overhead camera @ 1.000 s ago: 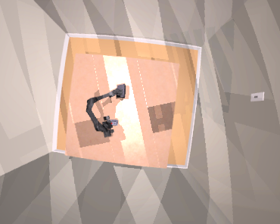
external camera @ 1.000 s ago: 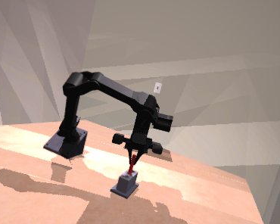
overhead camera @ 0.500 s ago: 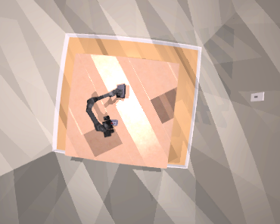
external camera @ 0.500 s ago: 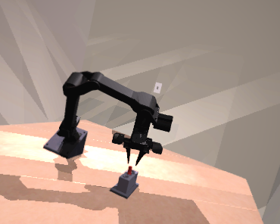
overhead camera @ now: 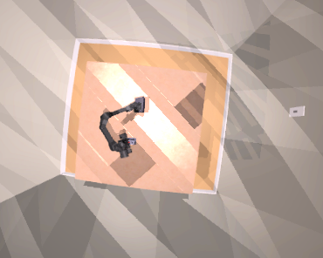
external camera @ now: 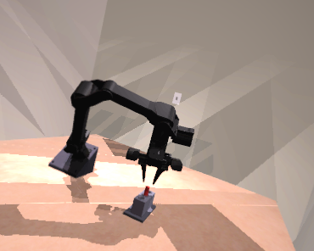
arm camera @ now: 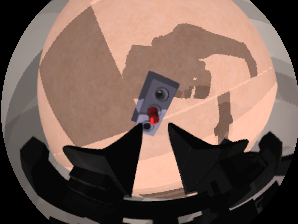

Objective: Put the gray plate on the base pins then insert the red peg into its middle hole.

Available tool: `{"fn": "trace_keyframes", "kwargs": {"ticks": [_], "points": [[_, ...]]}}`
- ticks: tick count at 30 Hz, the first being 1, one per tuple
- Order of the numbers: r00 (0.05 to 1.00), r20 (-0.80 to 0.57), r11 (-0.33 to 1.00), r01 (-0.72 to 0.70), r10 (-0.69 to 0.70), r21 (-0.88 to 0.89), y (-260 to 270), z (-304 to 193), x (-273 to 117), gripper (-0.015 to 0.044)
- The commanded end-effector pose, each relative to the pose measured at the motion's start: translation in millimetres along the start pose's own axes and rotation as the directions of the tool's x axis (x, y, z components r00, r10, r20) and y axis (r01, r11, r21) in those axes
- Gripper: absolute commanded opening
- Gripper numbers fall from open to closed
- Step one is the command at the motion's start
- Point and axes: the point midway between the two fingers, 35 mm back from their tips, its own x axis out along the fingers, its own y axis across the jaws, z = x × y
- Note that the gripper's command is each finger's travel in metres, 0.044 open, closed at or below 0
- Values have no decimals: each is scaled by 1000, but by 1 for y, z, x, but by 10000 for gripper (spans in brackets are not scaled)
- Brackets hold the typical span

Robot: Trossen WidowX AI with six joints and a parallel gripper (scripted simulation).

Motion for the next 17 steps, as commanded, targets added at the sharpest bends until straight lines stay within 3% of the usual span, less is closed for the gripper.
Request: {"fn": "trace_keyframes", "kwargs": {"ticks": [1,17], "points": [[1000,3,1000,1,-1,4,0,0,-3,150],[1000,3,1000,1,-1,3,0,-1,-13,150]]}}
